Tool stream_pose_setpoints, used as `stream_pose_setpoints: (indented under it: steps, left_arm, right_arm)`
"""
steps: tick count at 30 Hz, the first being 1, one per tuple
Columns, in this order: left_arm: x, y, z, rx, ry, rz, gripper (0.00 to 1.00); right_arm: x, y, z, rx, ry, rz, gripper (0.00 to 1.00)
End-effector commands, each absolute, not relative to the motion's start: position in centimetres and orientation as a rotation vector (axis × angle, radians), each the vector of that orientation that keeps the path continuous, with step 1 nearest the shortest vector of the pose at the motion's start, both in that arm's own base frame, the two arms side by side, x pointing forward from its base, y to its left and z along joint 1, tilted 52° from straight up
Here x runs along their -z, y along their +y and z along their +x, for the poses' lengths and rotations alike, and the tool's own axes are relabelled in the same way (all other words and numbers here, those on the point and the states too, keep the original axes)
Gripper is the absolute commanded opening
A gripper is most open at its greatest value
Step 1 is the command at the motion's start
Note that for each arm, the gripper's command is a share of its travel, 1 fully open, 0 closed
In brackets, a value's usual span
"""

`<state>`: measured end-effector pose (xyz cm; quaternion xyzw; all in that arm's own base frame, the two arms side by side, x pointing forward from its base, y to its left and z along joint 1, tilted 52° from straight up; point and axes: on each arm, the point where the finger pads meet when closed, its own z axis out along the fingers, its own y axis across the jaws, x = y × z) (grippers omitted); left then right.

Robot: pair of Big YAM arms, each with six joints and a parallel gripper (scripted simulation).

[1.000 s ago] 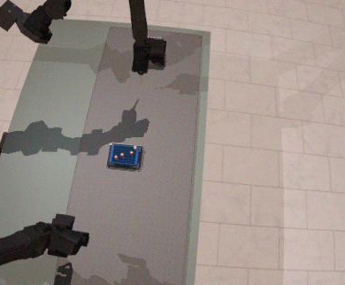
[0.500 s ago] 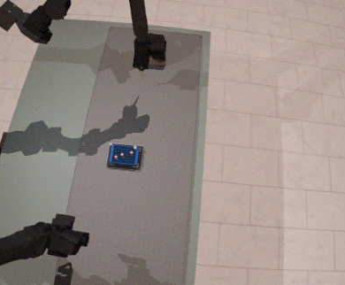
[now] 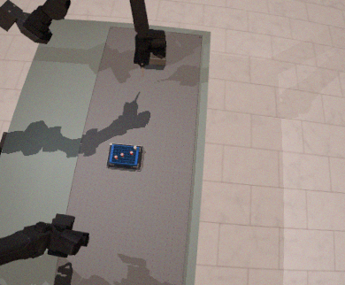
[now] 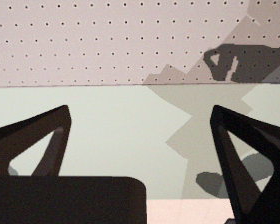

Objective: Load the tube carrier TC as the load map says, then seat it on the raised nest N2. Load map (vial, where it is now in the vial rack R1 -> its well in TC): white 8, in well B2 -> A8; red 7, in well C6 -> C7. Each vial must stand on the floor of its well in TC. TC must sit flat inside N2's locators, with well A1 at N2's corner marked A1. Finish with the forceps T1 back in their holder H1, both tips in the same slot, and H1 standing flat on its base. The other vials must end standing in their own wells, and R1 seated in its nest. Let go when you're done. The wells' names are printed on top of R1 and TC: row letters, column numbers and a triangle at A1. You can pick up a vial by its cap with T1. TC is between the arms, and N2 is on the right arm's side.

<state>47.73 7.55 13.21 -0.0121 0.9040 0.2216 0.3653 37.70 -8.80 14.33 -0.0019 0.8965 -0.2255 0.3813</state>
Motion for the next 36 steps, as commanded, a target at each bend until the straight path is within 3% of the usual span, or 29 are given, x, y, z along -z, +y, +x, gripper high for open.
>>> stream_pose_setpoints:
  steps: [1, 36]
  left_arm:
    - [-14.1, 8.6, 47.2, -0.581, 2.32, -0.029, 0.07]
    - [-17.0, 13.0, 46.9, -0.583, 2.303, -0.03, 0.07]
  right_arm:
    - [-14.8, -8.7, 37.9, 0.582, 2.284, -0.023, 1.0]
    - [-14.8, -8.7, 37.9, 0.582, 2.284, -0.023, 1.0]
